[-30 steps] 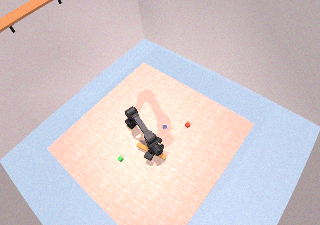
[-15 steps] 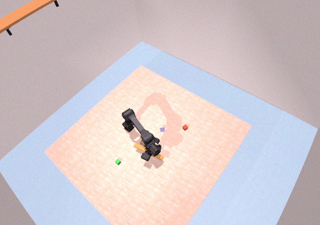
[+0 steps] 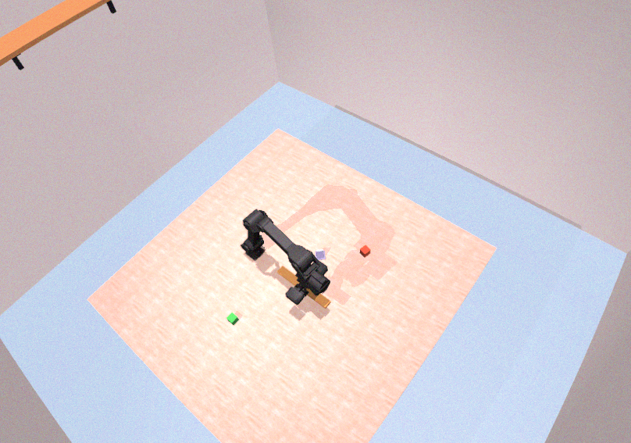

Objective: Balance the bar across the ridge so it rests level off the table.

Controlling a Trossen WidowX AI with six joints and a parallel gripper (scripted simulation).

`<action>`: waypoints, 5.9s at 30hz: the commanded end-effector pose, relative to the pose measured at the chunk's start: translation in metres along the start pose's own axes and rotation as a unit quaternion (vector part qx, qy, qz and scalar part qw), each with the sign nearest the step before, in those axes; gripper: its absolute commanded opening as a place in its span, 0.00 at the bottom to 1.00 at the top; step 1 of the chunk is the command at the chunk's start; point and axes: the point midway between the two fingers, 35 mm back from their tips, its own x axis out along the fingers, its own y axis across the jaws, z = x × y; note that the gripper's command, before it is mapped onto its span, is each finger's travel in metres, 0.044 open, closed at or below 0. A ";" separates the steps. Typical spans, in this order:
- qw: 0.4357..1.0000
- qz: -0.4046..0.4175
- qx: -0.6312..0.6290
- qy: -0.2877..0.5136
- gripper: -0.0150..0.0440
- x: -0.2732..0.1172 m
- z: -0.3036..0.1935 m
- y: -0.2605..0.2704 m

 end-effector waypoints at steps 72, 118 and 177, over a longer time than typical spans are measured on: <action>0.920 0.005 0.392 0.004 0.25 0.031 -0.084 0.172; 0.920 0.005 0.392 0.004 0.25 0.041 -0.085 0.171; 0.920 0.005 0.392 0.004 0.25 0.046 -0.085 0.171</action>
